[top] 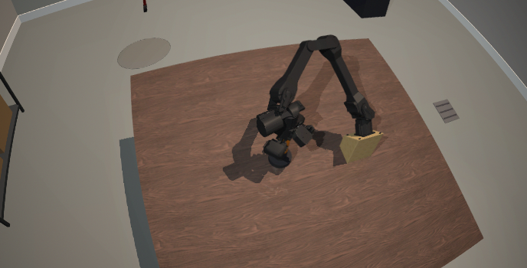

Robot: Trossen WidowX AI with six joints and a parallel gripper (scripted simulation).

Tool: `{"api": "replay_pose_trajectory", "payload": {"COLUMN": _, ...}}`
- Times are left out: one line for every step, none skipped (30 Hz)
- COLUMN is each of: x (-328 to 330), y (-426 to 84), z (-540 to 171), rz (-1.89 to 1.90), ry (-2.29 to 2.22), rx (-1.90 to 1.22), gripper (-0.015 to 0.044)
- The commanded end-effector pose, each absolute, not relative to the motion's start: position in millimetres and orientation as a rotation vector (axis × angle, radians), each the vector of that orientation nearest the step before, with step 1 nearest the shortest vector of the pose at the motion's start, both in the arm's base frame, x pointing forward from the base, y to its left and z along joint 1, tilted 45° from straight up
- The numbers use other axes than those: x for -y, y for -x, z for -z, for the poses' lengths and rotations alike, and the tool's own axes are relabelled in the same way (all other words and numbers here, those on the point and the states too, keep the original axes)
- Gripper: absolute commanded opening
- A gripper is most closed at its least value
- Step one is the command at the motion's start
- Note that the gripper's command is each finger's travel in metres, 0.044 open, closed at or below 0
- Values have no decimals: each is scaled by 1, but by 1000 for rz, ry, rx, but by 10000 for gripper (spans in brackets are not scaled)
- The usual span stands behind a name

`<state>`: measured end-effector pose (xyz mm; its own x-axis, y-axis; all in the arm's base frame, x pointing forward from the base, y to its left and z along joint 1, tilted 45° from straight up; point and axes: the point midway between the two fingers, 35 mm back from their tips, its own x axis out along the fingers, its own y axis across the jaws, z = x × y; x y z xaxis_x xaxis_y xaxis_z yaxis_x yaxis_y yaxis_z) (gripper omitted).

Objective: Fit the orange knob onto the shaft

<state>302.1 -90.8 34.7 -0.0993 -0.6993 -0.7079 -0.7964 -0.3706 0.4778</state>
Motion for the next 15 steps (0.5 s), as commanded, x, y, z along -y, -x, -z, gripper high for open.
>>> {"api": "replay_pose_trajectory", "payload": {"x": 90, "y": -302, "z": -34, "rz": -1483, "ry": 2040, "rx": -1696, "gripper": 0}}
{"api": "replay_pose_trajectory", "payload": {"x": 90, "y": -302, "z": -33, "rz": -1483, "ry": 2040, "rx": -1696, "gripper": 0}}
{"api": "replay_pose_trajectory", "payload": {"x": 91, "y": -302, "z": -33, "rz": -1483, "ry": 2040, "rx": -1696, "gripper": 0}}
{"api": "replay_pose_trajectory", "payload": {"x": 92, "y": -302, "z": -33, "rz": -1482, "ry": 2040, "rx": -1696, "gripper": 0}}
{"api": "replay_pose_trajectory", "payload": {"x": 92, "y": -302, "z": -33, "rz": -1482, "ry": 2040, "rx": -1696, "gripper": 0}}
{"api": "replay_pose_trajectory", "payload": {"x": 93, "y": -302, "z": -33, "rz": -1482, "ry": 2040, "rx": -1696, "gripper": 0}}
{"api": "replay_pose_trajectory", "payload": {"x": 92, "y": -302, "z": -33, "rz": -1482, "ry": 2040, "rx": -1696, "gripper": 0}}
{"api": "replay_pose_trajectory", "payload": {"x": 92, "y": -302, "z": -33, "rz": -1482, "ry": 2040, "rx": -1696, "gripper": 0}}
{"api": "replay_pose_trajectory", "payload": {"x": 92, "y": -302, "z": -33, "rz": -1482, "ry": 2040, "rx": -1696, "gripper": 0}}
{"api": "replay_pose_trajectory", "payload": {"x": 92, "y": -302, "z": -33, "rz": -1482, "ry": 2040, "rx": -1696, "gripper": 0}}
{"api": "replay_pose_trajectory", "payload": {"x": 92, "y": -302, "z": -33, "rz": -1482, "ry": 2040, "rx": -1696, "gripper": 0}}
{"api": "replay_pose_trajectory", "payload": {"x": 91, "y": -302, "z": -34, "rz": -1482, "ry": 2040, "rx": -1696, "gripper": 0}}
{"api": "replay_pose_trajectory", "payload": {"x": 91, "y": -303, "z": -35, "rz": -1482, "ry": 2040, "rx": -1696, "gripper": 0}}
{"api": "replay_pose_trajectory", "payload": {"x": 90, "y": -303, "z": -36, "rz": -1482, "ry": 2040, "rx": -1696, "gripper": 0}}
{"api": "replay_pose_trajectory", "payload": {"x": 90, "y": -303, "z": -37, "rz": -1482, "ry": 2040, "rx": -1696, "gripper": 0}}
